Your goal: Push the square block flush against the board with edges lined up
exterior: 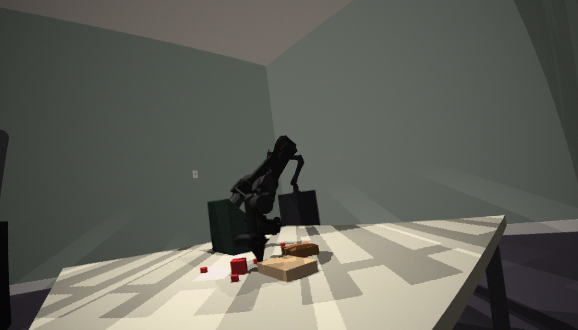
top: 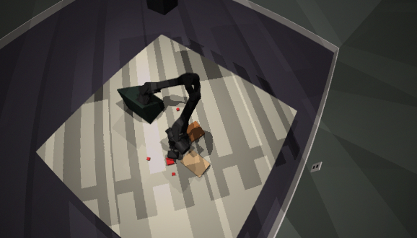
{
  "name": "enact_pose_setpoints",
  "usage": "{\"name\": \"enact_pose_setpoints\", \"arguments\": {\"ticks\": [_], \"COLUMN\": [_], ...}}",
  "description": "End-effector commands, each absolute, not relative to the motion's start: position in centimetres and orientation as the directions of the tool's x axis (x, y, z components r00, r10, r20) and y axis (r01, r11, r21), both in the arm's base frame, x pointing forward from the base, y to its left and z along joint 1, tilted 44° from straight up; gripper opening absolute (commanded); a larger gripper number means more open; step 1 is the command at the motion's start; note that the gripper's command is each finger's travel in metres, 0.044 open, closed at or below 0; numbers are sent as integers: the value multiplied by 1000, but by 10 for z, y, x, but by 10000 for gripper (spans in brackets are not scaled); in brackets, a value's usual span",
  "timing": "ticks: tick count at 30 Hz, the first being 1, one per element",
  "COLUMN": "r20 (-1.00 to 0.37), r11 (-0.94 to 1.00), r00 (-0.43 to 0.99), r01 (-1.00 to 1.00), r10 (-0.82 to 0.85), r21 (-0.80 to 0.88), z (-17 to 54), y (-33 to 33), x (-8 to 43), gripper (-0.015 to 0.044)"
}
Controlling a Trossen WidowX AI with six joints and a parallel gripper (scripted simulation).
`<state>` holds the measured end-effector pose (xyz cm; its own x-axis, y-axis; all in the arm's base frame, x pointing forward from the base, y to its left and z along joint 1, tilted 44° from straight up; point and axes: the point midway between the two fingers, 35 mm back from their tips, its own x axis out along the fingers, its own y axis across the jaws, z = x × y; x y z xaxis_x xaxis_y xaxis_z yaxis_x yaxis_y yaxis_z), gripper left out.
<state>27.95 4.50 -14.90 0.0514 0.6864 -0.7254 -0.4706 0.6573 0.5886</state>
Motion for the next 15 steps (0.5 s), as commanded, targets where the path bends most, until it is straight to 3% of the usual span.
{"name": "enact_pose_setpoints", "arguments": {"ticks": [1, 15], "r20": [-728, -729], "r11": [659, 659], "r00": [48, 47], "r01": [-471, -471], "r10": [684, 683], "r21": [587, 587], "z": [-152, -159], "y": [43, 37], "x": [273, 255], "gripper": [0, 0]}}
